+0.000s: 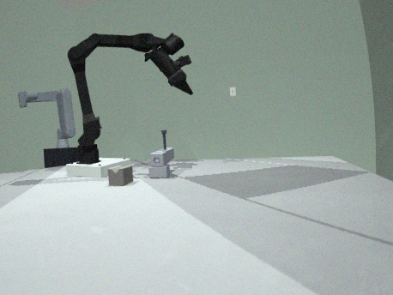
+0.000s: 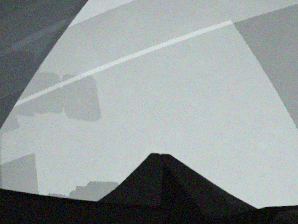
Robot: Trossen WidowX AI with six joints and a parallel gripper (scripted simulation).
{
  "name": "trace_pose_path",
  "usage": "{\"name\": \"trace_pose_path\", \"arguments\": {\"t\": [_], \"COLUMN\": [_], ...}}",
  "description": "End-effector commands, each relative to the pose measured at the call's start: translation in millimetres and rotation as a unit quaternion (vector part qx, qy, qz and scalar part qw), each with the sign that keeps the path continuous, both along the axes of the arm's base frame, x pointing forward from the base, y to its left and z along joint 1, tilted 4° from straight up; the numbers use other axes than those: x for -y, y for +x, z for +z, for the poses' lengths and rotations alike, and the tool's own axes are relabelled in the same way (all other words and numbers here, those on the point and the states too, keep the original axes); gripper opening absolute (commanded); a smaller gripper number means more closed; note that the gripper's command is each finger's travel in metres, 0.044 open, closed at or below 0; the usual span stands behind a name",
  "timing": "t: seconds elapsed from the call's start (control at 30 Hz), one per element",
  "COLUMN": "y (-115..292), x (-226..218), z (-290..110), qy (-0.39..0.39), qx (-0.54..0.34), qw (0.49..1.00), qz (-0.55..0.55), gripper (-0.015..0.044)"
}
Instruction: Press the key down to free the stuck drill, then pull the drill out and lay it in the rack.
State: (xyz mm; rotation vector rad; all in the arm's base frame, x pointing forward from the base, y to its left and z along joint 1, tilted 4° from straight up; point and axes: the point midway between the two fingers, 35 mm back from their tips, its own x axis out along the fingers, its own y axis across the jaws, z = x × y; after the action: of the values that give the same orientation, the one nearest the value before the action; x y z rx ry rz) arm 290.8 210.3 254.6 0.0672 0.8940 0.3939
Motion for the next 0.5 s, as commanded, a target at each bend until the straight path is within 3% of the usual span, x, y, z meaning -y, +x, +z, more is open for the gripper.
{"name": "trace_pose_path", "arguments": {"t": [0.0,0.27,0.47], "y": [3,-27,-31], "x": [43,137,143], "z": [-41,-104,-107], "qy": [-0.084,-0.210,-0.217], "qx": [-0.071,-0.264,-0.281], "qw": [0.994,0.941,0.934], "qz": [-0.020,-0.036,-0.036], "gripper": [0.0000,0.0000,0.0000]}}
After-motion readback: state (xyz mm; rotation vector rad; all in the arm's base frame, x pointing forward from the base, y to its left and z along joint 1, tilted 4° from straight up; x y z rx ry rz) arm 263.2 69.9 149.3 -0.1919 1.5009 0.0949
